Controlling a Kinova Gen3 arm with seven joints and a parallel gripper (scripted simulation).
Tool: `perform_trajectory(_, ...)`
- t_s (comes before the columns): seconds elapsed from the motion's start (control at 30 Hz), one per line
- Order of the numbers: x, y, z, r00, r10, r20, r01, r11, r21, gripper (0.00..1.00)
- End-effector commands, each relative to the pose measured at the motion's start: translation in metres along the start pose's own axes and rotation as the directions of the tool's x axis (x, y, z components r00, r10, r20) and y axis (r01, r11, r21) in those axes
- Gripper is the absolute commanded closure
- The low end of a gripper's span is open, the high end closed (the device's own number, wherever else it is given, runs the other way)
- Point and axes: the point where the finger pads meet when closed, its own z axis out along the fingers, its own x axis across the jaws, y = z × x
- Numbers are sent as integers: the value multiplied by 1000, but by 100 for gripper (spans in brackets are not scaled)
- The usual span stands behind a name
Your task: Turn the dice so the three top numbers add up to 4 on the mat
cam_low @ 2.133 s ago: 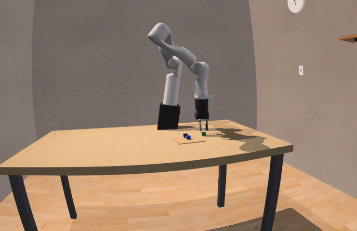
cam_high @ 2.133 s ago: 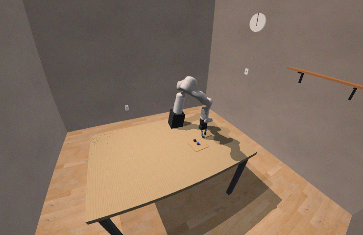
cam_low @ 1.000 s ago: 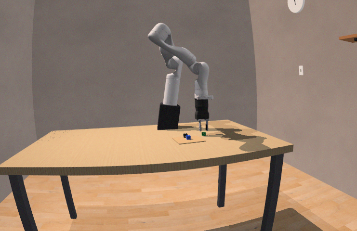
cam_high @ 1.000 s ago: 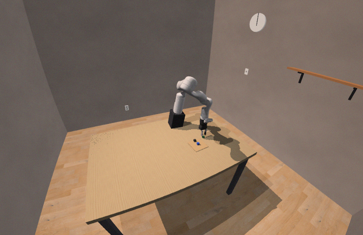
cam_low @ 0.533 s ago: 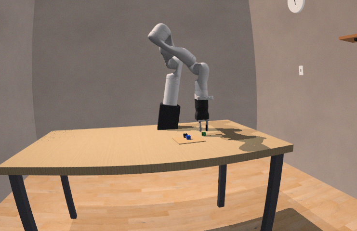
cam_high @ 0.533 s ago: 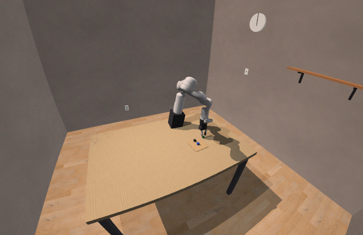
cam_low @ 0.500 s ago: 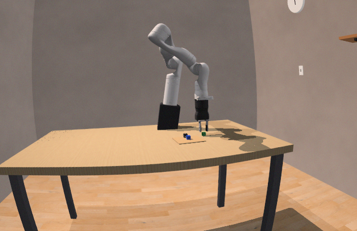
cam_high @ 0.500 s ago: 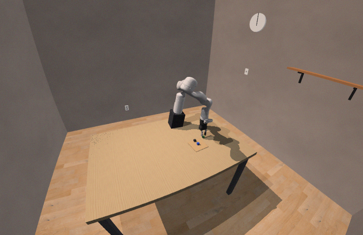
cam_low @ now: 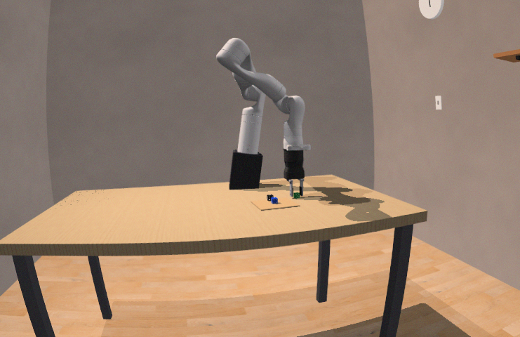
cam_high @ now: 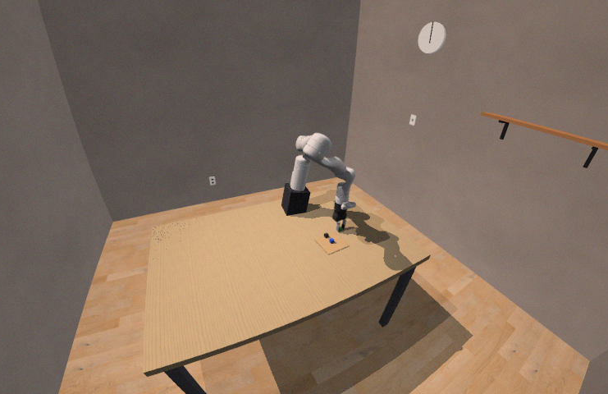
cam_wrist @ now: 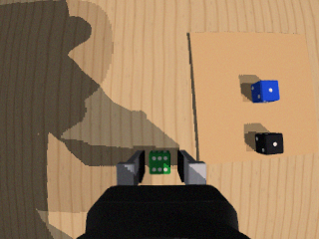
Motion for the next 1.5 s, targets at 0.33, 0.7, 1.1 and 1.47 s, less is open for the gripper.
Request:
perform_trajectory(0.33,-1,2,4,1000,-1,2,1,1000,-5,30)
perform_trajectory(0.7,-1,2,4,1000,-1,2,1,1000,-5,30)
perform_trajectory(1.1,-1,2,4,1000,-1,2,1,1000,-5,30)
perform_trajectory(1.47,-1,2,4,1000,-1,2,1,1000,-5,60)
